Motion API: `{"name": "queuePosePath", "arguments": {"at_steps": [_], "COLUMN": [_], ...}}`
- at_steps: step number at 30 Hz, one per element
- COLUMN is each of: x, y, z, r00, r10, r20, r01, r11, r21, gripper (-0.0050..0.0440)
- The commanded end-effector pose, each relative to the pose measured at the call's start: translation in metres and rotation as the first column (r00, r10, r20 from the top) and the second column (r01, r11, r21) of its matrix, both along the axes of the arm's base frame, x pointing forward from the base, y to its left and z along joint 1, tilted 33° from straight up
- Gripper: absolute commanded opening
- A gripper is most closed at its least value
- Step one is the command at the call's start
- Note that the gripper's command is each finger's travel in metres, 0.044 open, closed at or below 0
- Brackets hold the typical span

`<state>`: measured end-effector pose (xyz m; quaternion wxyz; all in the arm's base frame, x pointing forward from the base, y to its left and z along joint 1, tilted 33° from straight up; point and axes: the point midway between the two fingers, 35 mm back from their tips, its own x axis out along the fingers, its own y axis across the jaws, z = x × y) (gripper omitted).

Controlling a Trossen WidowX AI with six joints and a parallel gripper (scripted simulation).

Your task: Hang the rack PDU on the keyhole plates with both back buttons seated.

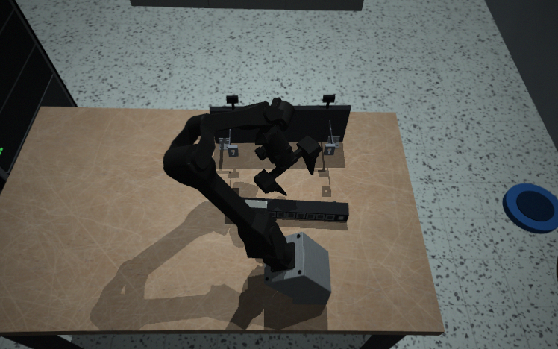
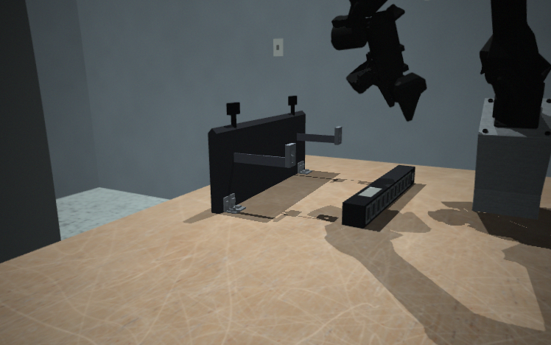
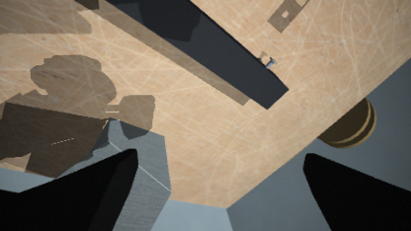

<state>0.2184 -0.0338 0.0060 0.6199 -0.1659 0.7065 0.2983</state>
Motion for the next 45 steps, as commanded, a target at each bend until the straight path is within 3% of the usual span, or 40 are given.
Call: {"name": "queuePosePath", "arguments": {"at_steps": [1,8,13,15,21,27,32,35,37,45], "x": [0.007,0.010,0.013,0.013,0.017,0.017,0.014,0.007,0.006,0.011], "y": [0.001,0.005,0.006,0.006,0.007,0.007,0.018,0.043,0.049,0.057], "z": [0.003,0.006,0.009,0.009,0.014,0.014,-0.003,-0.037,-0.046,-0.060], "r00": [0.988,0.911,0.812,0.812,0.621,0.617,0.627,0.649,0.646,0.627], "r10": [0.140,0.344,0.448,0.448,0.547,0.548,0.545,0.538,0.539,0.544], "r20": [0.064,0.225,0.373,0.373,0.561,0.565,0.557,0.538,0.540,0.557], "r01": [-0.147,-0.395,-0.560,-0.560,-0.753,-0.756,-0.751,-0.741,-0.742,-0.751], "r11": [0.982,0.884,0.779,0.779,0.616,0.612,0.612,0.609,0.609,0.611], "r21": [0.121,0.248,0.281,0.281,0.233,0.231,0.248,0.284,0.280,0.249], "gripper": [0.0440,0.0440,0.0440,0.0440,0.0440,0.0440,0.0440,0.0440,0.0440,0.0440]}}
